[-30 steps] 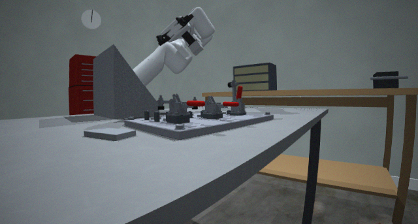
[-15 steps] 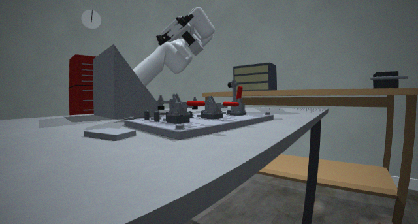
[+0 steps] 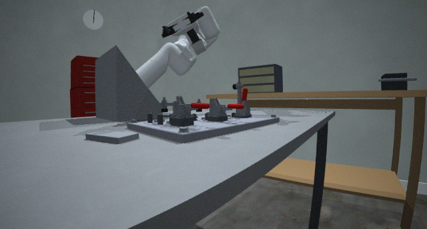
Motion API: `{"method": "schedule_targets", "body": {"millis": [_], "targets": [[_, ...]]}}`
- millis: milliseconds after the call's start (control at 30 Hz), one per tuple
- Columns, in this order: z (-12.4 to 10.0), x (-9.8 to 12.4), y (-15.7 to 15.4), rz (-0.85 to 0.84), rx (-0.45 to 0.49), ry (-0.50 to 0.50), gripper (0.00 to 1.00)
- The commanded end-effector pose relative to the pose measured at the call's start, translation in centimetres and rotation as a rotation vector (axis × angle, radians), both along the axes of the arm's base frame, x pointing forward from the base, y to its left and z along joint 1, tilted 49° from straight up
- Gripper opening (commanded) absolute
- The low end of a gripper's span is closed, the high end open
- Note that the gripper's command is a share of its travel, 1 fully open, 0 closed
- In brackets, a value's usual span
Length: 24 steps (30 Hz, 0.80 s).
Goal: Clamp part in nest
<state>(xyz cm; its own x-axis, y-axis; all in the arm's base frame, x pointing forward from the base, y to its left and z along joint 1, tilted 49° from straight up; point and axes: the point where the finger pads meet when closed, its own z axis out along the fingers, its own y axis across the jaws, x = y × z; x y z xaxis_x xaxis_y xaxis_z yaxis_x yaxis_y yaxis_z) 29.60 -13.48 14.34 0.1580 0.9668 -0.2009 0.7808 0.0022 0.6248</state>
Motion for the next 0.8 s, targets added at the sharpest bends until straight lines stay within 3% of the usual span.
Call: {"method": "schedule_targets", "body": {"millis": [0,267,367,433,567,767], "targets": [[1.4,1.9,-1.0,0.128,-0.117,-0.020,1.00],[3.7,5.0,-1.9,0.333,-0.303,-0.047,1.00],[3.9,5.2,-1.9,0.350,-0.318,-0.050,1.00],[5.1,6.7,-2.0,0.449,-0.408,-0.063,1.00],[5.9,7.7,-2.0,0.516,-0.468,-0.072,1.00],[7.9,10.3,-1.4,0.696,-0.629,-0.096,1.00]]}}
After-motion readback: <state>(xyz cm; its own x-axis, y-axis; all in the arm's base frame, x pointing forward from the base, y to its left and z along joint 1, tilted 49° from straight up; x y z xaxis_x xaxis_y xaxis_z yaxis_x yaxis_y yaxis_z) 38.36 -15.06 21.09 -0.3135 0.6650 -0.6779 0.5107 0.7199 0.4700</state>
